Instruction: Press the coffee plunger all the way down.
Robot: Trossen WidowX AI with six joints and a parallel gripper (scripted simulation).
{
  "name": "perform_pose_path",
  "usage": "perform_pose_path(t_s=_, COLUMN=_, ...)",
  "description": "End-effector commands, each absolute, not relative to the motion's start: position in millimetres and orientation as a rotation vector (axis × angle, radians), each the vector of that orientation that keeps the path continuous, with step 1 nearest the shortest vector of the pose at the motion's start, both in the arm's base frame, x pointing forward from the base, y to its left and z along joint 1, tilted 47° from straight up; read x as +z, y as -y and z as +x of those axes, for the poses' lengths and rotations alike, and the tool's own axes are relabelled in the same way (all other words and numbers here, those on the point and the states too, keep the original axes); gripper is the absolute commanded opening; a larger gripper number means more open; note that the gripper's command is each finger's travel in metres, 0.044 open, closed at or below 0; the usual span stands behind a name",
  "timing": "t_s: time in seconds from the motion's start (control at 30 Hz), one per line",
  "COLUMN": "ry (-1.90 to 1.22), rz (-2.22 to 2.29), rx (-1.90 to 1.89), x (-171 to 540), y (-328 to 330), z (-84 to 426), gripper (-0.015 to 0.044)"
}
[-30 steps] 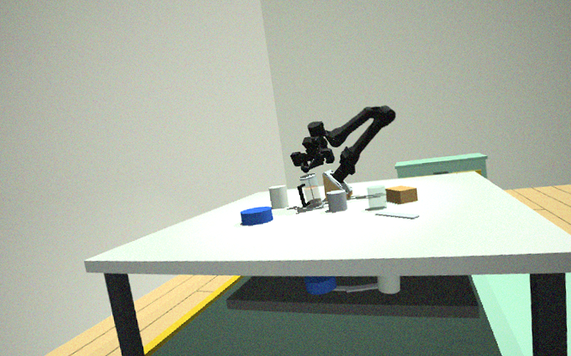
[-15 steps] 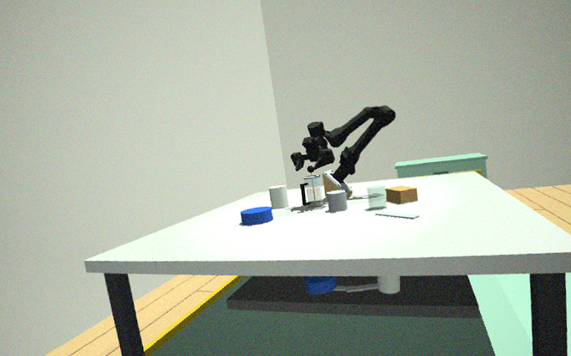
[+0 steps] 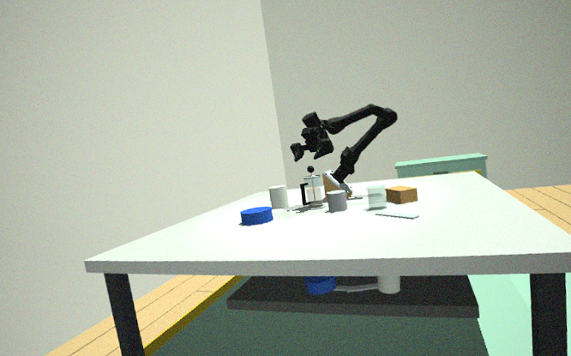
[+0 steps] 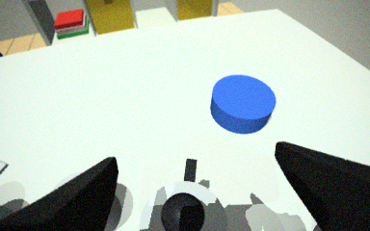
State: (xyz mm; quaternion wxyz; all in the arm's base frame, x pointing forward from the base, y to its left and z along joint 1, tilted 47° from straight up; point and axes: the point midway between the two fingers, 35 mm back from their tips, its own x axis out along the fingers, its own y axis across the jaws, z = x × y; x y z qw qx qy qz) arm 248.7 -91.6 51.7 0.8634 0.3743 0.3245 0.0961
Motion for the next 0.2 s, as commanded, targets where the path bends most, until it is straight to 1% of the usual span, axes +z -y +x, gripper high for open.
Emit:
perform_pose_path(t_s=0.0, ry=-0.657, rz=0.777, rx=0.206, x=88.2, y=112.2, z=241.5, gripper=0.044)
perform_pose_path(t_s=0.17, ry=-0.657, rz=0.777, rx=0.206, x=88.3, y=112.2, z=241.5, gripper=0.044)
